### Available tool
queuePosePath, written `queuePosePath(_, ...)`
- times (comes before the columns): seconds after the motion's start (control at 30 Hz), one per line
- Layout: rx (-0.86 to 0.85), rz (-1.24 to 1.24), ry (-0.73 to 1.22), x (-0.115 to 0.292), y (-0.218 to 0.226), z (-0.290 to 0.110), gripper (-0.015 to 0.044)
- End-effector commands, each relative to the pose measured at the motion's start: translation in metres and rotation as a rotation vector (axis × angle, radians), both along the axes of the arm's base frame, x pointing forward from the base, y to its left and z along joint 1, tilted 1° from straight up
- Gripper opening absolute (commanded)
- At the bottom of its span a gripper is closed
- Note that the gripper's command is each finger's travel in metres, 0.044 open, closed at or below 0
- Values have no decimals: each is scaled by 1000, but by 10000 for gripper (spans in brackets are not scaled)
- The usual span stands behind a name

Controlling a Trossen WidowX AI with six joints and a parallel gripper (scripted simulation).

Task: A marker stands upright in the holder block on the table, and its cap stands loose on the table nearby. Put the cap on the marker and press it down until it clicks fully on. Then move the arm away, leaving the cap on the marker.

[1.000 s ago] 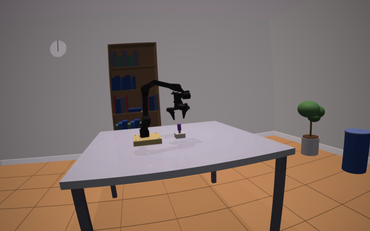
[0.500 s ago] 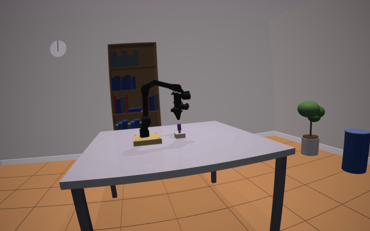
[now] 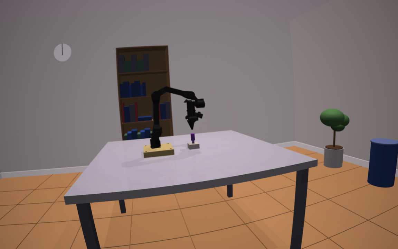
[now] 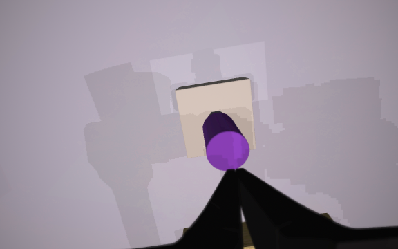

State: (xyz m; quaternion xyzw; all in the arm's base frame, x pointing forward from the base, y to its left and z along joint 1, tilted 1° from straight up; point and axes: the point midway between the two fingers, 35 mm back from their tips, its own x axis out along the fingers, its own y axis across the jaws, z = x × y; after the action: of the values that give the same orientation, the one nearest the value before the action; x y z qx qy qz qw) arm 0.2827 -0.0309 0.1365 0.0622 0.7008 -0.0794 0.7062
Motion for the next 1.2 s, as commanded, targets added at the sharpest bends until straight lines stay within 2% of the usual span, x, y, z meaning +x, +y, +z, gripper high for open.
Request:
queuePosePath(0.0,3,20,-3,1,0,-1,0)
queuePosePath(0.93,3,20,-3,1,0,-40,0)
queuePosePath(1.17,0,16,-9,2,-1,-34,0)
